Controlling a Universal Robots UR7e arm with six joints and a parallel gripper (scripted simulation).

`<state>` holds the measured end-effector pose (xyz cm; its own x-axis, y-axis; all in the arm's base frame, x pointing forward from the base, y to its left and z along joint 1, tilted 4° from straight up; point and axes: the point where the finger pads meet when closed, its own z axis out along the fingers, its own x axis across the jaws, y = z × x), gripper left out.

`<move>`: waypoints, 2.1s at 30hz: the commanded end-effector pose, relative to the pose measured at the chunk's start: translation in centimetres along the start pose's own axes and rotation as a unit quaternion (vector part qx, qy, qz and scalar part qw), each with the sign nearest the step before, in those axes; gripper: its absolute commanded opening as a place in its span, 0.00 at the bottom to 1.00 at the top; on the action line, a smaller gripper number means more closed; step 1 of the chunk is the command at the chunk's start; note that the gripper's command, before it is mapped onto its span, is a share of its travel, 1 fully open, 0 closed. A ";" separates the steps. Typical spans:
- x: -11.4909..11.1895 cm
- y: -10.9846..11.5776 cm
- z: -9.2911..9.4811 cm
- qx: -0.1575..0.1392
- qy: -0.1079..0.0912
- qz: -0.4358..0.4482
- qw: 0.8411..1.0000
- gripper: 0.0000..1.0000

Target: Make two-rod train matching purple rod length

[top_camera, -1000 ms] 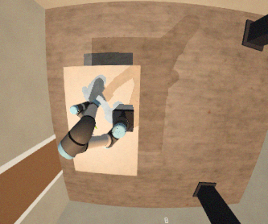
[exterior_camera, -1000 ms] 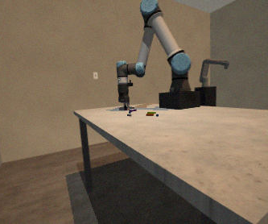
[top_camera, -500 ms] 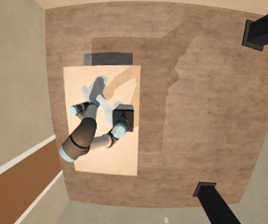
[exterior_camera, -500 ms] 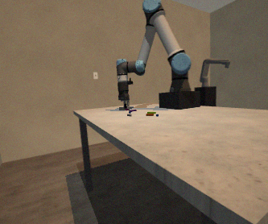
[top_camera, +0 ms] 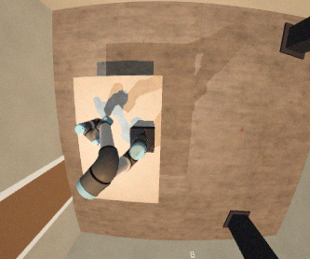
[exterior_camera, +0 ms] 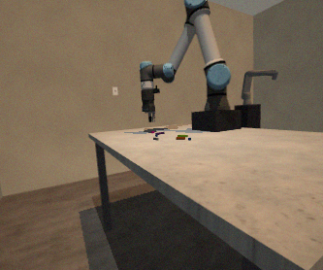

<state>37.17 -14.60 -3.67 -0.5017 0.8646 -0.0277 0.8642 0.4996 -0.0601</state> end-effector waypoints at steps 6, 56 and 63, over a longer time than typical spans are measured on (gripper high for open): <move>0.0 0.0 -2.2 0.000 0.001 0.000 1.000 0.54; 3.0 2.6 -2.1 -0.001 0.001 0.075 0.997 1.00; 6.1 4.8 -1.9 -0.001 0.001 0.146 0.989 1.00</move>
<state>38.08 -8.89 -2.02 -0.3079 0.9508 -0.0339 0.9507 0.3061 -0.0490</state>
